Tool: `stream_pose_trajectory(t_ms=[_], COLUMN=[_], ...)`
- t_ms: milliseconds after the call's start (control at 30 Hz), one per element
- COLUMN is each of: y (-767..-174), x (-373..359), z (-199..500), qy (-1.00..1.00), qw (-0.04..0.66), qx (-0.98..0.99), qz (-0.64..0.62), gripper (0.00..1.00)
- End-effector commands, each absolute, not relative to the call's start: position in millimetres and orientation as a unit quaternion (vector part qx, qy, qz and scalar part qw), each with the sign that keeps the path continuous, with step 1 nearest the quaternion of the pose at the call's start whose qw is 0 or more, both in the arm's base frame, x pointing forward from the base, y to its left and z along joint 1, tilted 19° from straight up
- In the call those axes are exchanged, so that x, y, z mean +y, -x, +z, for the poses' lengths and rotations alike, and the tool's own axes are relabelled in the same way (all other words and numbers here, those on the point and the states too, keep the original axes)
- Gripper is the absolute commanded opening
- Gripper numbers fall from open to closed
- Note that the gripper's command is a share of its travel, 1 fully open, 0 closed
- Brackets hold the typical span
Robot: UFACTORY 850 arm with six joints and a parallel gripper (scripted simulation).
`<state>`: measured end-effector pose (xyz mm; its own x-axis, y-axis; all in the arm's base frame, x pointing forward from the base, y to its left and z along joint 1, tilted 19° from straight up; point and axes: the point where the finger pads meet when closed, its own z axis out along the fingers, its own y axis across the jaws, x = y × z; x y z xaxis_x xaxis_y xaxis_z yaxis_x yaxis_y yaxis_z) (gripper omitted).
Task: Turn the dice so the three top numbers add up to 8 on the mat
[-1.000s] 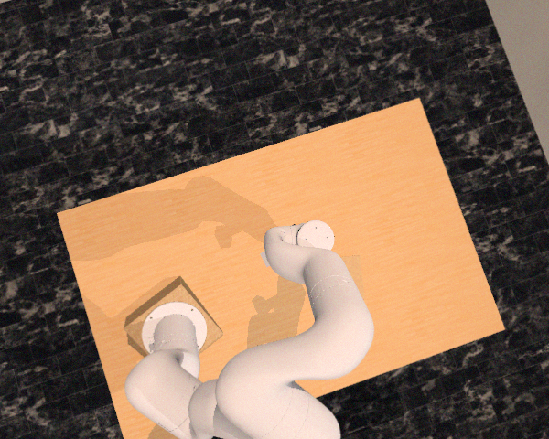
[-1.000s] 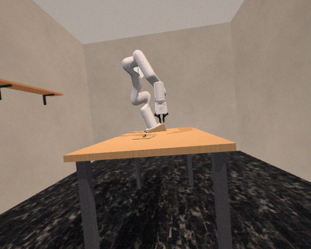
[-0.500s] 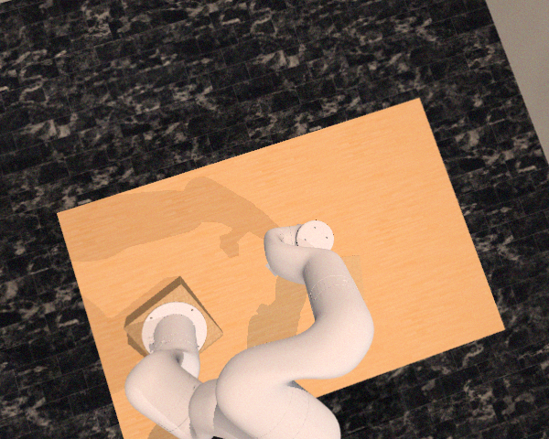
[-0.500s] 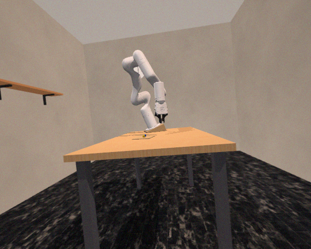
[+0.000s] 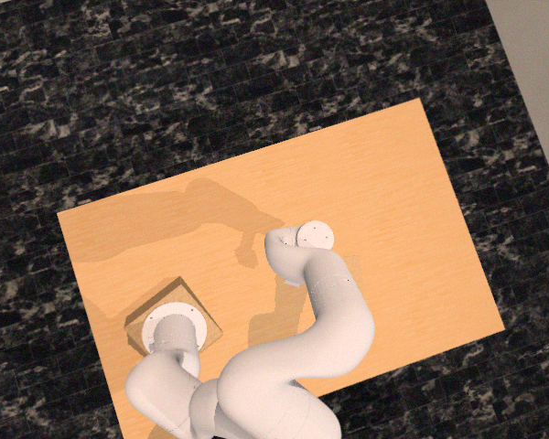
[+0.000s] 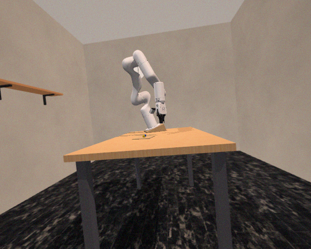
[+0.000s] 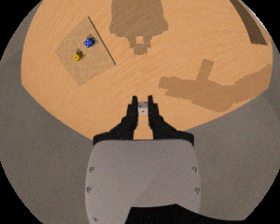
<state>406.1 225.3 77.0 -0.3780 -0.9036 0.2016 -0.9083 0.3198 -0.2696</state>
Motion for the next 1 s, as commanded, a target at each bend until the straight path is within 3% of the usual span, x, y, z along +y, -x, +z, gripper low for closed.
stream_pose_trajectory(t_ms=[0, 967], y=[-407.7, -415.5], x=[225.9, 225.4], z=[77.3, 74.9], qy=[-0.617, -0.925], qw=[0.027, 0.108], qx=[-0.769, -0.343], qz=[0.164, 0.127], gripper=[0.11, 0.11])
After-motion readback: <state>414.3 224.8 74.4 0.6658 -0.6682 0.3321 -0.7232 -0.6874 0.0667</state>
